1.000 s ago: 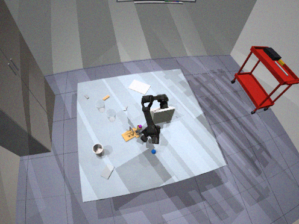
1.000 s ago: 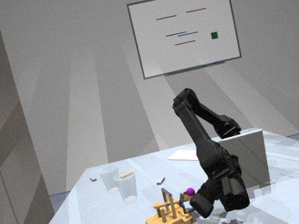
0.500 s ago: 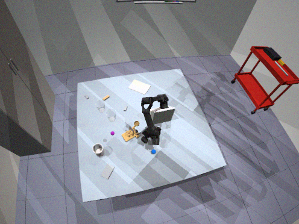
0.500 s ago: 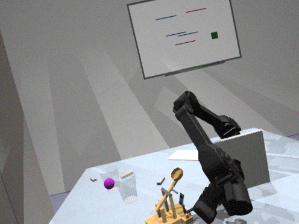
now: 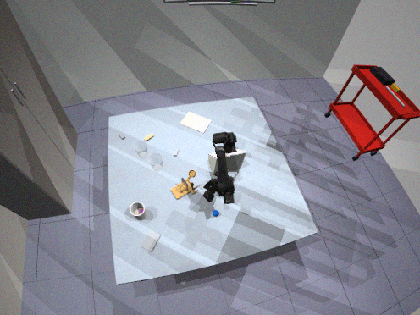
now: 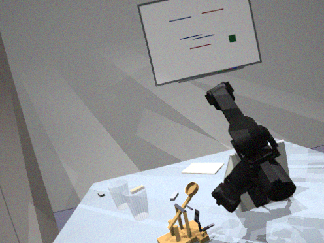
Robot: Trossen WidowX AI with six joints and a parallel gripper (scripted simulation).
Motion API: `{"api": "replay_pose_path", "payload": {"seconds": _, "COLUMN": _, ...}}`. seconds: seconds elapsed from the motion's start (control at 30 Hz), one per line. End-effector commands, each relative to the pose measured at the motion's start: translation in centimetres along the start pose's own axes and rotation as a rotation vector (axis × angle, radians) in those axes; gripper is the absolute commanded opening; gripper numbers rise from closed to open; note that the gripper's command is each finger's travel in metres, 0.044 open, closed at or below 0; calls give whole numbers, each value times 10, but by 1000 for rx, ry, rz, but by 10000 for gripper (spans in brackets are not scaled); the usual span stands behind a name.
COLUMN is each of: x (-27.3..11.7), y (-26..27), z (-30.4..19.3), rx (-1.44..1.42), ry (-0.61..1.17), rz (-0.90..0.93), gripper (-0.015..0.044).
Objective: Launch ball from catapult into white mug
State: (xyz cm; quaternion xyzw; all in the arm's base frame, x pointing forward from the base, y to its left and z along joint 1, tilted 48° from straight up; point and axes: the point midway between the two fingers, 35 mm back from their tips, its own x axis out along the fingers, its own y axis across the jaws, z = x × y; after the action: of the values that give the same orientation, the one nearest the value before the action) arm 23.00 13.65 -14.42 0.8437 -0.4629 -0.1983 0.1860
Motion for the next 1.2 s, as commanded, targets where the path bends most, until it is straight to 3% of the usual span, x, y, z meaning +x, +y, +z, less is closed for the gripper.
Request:
{"api": "replay_pose_path", "payload": {"seconds": 0.0, "x": 5, "y": -5, "z": 0, "rx": 40, "ry": -27, "rz": 13, "gripper": 131}}
{"api": "replay_pose_path", "payload": {"seconds": 0.4, "x": 7, "y": -48, "z": -17, "rx": 379, "ry": -216, "rz": 35, "gripper": 440}}
{"api": "replay_pose_path", "payload": {"seconds": 1.17, "x": 24, "y": -138, "z": -92, "rx": 1057, "ry": -545, "rz": 73, "gripper": 440}}
